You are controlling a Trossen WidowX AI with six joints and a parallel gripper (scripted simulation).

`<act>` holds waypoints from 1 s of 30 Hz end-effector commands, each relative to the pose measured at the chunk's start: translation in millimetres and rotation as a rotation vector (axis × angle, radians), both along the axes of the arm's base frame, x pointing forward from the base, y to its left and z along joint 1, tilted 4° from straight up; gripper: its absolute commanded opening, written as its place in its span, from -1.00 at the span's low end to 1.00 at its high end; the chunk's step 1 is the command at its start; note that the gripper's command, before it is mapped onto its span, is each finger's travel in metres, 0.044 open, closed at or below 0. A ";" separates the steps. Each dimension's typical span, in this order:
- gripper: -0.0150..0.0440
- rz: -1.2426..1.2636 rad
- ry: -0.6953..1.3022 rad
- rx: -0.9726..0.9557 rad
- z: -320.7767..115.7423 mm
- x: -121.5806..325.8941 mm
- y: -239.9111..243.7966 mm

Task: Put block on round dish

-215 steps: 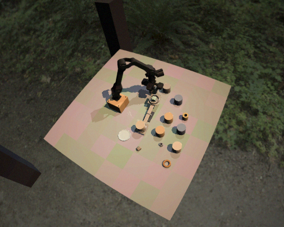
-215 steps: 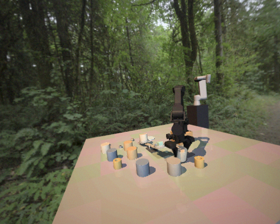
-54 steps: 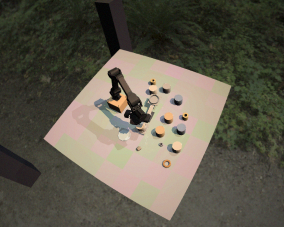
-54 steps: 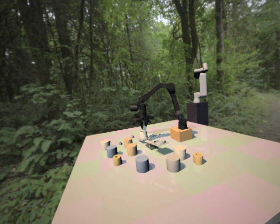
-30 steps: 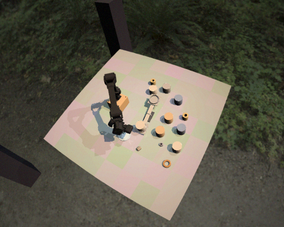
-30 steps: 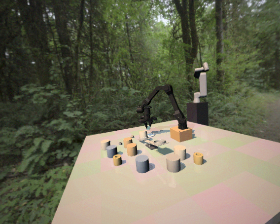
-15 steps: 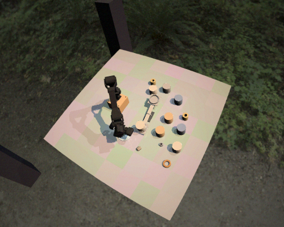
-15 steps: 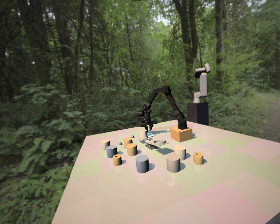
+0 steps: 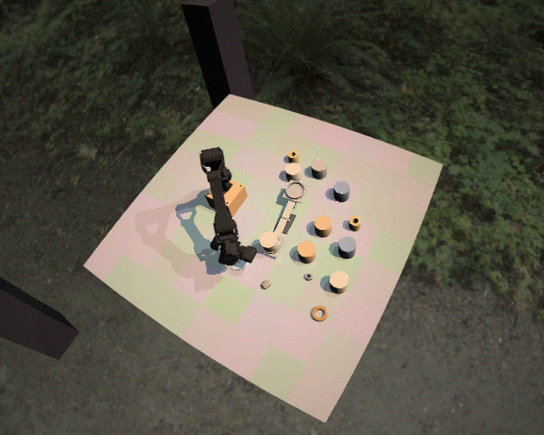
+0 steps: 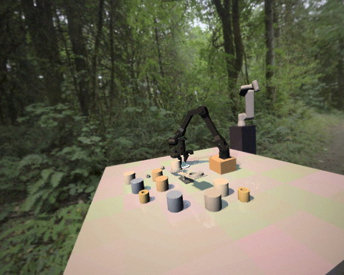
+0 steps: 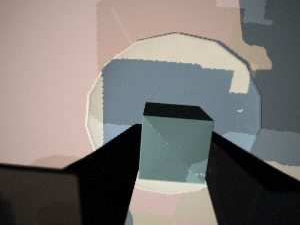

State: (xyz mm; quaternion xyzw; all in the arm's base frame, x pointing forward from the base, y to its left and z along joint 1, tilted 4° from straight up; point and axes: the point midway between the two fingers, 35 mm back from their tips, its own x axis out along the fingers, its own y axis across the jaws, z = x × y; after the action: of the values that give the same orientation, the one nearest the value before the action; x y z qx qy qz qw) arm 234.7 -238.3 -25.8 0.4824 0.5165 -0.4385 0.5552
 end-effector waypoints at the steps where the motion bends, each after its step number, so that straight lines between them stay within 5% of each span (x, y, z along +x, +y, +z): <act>1: -0.40 0.000 0.000 0.000 0.0 0.0 0.0; 17: 1.00 0.000 0.001 0.002 12.1 -0.5 -0.7; 30: 1.00 -0.005 -0.001 -0.001 91.6 -7.6 -1.0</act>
State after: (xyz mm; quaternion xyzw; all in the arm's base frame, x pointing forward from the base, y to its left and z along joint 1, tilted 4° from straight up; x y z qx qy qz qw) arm 227.7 -237.3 34.4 0.4854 0.5233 -0.4399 0.5449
